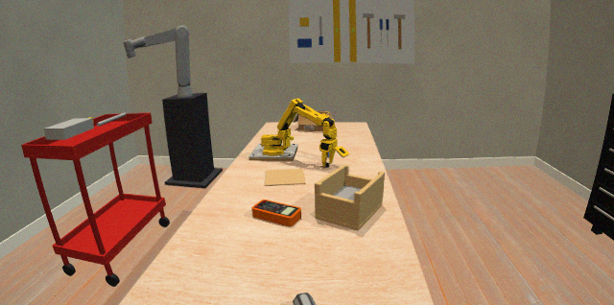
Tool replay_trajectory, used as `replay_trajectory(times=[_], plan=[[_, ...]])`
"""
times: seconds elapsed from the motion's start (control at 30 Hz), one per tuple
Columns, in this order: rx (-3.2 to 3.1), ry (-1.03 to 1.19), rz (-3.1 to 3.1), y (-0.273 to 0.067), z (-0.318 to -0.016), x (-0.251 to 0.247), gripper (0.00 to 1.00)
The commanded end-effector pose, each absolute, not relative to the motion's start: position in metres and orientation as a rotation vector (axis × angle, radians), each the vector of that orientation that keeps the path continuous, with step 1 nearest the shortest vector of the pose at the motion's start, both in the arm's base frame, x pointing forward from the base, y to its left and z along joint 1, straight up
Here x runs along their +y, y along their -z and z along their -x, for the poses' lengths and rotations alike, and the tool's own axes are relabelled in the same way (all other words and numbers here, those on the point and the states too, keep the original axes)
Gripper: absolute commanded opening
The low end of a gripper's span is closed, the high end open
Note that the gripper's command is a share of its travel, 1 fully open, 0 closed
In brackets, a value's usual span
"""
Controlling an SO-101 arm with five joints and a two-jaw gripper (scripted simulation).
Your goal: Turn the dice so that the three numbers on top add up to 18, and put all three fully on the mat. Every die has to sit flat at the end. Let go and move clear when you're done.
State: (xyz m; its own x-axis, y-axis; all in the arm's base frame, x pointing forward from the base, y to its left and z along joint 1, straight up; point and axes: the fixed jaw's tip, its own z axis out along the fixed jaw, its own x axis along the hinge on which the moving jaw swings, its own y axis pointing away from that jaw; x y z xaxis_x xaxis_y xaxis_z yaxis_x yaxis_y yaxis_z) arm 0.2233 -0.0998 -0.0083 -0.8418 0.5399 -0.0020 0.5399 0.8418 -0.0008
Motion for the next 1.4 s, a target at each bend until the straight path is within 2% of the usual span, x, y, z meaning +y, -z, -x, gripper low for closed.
replay_trajectory(times=[0.0, 0.53, 1.37], plan=[[3.040, -0.007, -0.896, 0.0147, -0.2184, -0.0978, 0.21], [3.040, -0.008, -0.896, 0.0147, -0.2150, -0.1032, 0.10], [3.040, -0.009, -0.896, 0.0147, -0.2138, -0.1051, 0.04]])
